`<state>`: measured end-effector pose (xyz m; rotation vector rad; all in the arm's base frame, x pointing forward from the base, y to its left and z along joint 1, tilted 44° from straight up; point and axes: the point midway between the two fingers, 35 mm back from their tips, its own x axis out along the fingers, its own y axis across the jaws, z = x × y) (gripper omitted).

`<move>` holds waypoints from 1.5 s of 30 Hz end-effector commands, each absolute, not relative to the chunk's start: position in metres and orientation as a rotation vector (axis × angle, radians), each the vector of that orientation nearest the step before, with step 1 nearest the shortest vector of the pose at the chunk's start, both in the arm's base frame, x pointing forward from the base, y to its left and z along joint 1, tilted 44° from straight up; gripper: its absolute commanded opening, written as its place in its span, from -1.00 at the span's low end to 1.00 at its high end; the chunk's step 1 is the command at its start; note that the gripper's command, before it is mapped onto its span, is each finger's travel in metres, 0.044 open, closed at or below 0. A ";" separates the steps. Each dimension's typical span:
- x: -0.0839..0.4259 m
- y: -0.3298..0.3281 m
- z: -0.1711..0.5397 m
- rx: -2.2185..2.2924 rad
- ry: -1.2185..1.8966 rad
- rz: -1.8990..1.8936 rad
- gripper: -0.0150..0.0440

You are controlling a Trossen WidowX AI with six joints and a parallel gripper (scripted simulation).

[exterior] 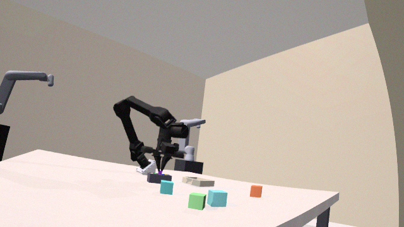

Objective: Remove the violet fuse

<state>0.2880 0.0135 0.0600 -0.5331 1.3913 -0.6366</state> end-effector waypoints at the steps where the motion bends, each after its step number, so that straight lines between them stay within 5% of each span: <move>1: 0.288 0.016 0.062 -0.524 1.389 -0.636 -0.49; 45: 0.286 0.033 0.080 -0.528 1.390 -0.636 -0.49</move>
